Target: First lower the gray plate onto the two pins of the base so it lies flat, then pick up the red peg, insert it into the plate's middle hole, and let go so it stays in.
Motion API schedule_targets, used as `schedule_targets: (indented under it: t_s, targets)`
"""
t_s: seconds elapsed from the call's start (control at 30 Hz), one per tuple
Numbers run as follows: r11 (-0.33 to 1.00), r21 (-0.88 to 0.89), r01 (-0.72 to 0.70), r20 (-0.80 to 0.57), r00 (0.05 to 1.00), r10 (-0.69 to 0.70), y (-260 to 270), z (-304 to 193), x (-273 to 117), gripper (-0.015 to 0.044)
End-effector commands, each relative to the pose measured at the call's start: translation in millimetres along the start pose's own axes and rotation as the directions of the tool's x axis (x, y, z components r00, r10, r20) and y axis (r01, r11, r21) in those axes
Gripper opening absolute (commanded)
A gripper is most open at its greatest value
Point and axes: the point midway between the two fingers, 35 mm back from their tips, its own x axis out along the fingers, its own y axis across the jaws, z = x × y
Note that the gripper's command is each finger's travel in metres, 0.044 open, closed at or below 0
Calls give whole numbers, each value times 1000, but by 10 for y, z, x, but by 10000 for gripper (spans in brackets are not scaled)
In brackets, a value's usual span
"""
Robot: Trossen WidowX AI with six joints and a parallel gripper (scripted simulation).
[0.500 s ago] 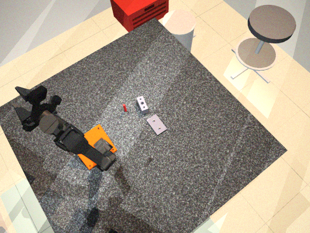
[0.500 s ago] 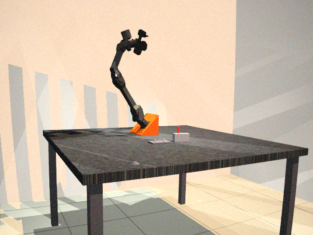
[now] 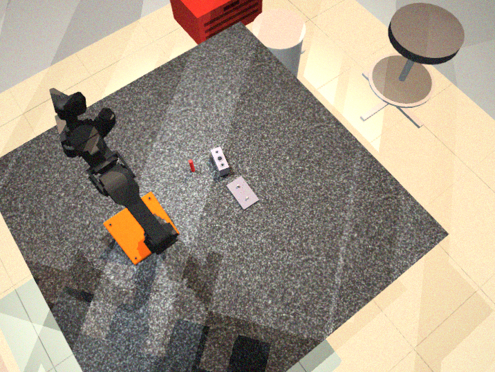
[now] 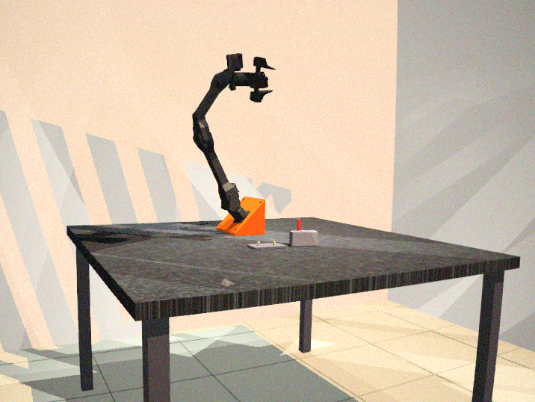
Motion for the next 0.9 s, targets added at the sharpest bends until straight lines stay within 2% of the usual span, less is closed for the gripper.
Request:
schedule_targets:
  t_s: [0.0, 0.13, 0.27, 0.43, 0.57, 0.73, 0.87]
  targets:
    - [986, -128, 107, 154, 984, -86, -148, 617, 229, 440]
    - [929, -256, 269, 302, 935, -188, -340, 1284, 369, 440]
    - [817, -345, 461, 424, 854, -302, -591, 1946, 416, 440]
    - [601, -410, 686, 530, 716, -454, -979, 2722, 349, 440]
    - [371, -447, 814, 573, 579, -580, -1352, 3299, 199, 440]
    - [51, -514, 856, 566, 383, -730, -1890, 3936, -101, 440]
    - [-170, -610, 774, 511, 221, -831, -2354, 4345, -409, 440]
